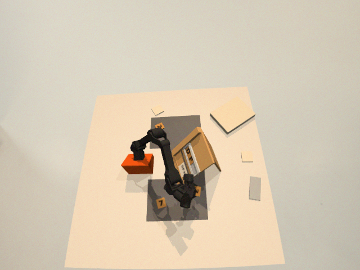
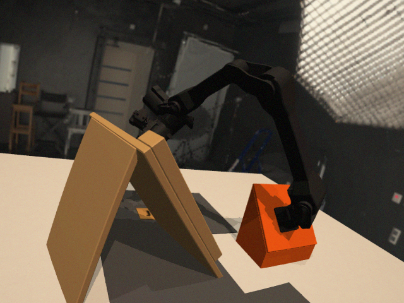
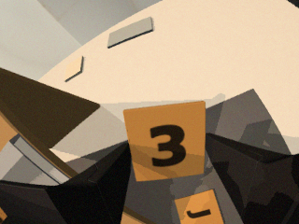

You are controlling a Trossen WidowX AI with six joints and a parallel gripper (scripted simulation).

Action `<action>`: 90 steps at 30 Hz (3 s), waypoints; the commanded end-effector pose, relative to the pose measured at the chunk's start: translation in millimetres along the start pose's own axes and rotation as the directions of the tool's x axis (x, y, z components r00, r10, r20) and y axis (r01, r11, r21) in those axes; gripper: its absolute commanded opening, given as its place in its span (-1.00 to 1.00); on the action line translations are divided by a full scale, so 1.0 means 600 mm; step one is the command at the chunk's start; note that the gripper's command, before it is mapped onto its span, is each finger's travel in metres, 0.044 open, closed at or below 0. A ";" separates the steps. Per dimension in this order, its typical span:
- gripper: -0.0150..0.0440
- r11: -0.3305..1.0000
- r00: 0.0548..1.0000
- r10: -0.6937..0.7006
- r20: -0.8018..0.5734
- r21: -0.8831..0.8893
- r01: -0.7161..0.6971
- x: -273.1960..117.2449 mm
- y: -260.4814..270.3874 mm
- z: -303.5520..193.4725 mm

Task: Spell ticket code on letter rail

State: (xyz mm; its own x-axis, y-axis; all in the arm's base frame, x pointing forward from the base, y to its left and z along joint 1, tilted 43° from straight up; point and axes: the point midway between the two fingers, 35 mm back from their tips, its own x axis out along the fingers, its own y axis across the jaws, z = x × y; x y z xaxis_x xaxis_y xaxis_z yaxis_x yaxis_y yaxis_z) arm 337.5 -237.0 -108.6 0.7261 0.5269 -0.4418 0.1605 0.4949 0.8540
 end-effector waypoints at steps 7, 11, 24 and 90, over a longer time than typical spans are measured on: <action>-0.49 0.948 0.995 0.079 0.061 -0.312 -0.057 -0.004 0.011 0.040; -0.49 0.902 0.991 0.111 0.080 -0.427 -0.067 -0.006 0.016 0.054; -0.49 0.868 0.987 0.130 0.090 -0.492 -0.070 -0.008 0.018 0.061; -0.49 0.869 0.987 0.131 0.090 -0.490 -0.071 -0.011 0.060 0.038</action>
State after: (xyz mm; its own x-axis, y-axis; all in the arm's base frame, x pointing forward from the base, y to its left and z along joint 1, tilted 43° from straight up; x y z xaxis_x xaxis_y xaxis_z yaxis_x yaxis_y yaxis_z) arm 353.4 -238.8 -70.8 0.7965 0.5236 -0.3024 -0.2384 0.7316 0.6387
